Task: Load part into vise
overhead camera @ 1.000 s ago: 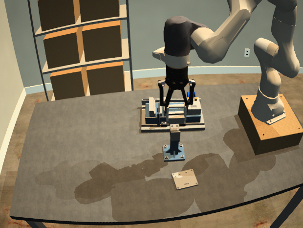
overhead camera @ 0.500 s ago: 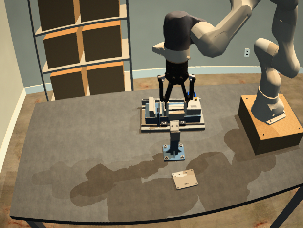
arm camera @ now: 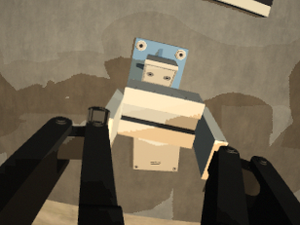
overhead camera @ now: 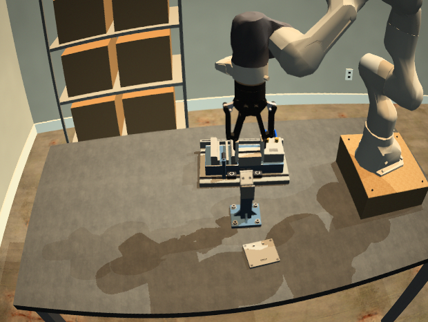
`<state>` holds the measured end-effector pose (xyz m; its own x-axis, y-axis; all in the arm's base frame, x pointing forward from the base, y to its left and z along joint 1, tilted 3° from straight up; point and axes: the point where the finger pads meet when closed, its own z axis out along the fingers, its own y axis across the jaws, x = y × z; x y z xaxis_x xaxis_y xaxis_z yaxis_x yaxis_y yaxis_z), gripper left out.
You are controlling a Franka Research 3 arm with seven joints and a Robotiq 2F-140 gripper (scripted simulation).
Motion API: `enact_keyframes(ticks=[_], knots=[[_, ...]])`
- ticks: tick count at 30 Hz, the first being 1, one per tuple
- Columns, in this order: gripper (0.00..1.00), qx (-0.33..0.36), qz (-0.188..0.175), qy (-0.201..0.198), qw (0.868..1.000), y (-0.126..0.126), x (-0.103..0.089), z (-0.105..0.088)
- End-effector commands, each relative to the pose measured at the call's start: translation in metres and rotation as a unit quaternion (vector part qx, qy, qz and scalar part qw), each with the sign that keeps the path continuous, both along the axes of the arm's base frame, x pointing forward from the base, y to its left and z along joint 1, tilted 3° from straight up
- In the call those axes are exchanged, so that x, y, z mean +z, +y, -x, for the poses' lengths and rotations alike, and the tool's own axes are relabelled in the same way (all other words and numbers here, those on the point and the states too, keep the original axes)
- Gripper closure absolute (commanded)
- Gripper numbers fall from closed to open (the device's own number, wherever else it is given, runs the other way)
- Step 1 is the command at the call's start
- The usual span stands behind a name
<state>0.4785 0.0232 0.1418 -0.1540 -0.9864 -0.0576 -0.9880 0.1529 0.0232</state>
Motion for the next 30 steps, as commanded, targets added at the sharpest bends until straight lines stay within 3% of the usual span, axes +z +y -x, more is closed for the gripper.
enact_keyframes(ticks=[1, 21, 30], knots=[[1.00, -0.005, 0.001, 0.000, 1.000, -0.001, 0.003, 0.000], [1.00, -0.024, 0.001, 0.002, 1.000, -0.006, 0.002, -0.002], [1.00, -0.083, 0.001, 0.007, 0.997, -0.023, 0.001, -0.007]])
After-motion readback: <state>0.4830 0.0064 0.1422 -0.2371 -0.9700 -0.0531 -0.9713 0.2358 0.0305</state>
